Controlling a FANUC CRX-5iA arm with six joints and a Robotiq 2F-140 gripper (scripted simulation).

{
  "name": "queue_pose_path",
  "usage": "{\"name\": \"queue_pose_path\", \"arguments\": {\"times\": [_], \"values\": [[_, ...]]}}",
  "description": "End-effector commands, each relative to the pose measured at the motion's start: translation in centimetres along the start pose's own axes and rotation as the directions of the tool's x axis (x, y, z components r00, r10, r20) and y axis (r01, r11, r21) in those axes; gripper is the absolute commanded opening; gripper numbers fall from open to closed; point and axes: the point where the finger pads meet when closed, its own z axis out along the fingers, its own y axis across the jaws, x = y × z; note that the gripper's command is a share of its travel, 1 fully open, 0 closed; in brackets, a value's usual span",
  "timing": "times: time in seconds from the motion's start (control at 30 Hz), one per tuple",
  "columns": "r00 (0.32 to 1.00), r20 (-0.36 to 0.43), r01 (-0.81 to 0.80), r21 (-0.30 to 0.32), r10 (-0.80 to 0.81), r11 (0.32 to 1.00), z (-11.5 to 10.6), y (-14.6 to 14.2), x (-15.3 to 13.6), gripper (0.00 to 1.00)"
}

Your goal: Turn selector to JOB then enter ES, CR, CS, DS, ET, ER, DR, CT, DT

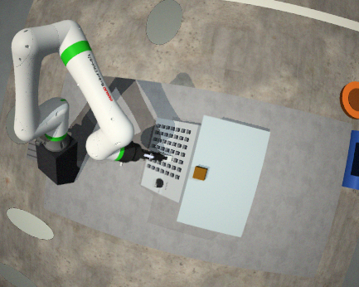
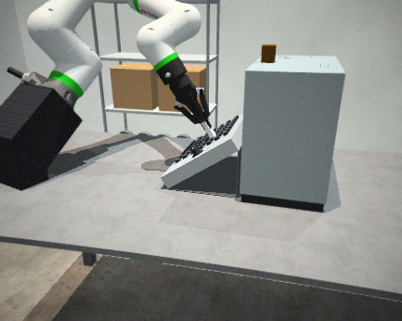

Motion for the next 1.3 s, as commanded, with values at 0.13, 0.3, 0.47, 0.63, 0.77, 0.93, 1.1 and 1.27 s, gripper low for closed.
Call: {"name": "queue_pose_path", "arguments": {"times": [0.13,0.3,0.47,0.63,0.77,0.93,1.1,1.27], "values": [[1.0,0.0,0.0,0.0,0.0,1.0,0.0,0.0,0.0,0.0],[1.0,0.0,0.0,0.0,0.0,1.0,0.0,0.0,0.0,0.0],[1.0,0.0,0.0,0.0,0.0,1.0,0.0,0.0,0.0,0.0],[1.0,0.0,0.0,0.0,0.0,1.0,0.0,0.0,0.0,0.0],[1.0,0.0,0.0,0.0,0.0,1.0,-0.1,0.0,0.0,0.0],[1.0,0.0,0.0,0.0,0.0,1.0,-0.4,0.0,0.0,0.0],[1.0,0.0,0.0,0.0,0.0,1.0,-1.1,0.0,0.0,0.0],[1.0,0.0,0.0,0.0,0.0,1.0,-2.0,0.0,0.0,0.0]]}}
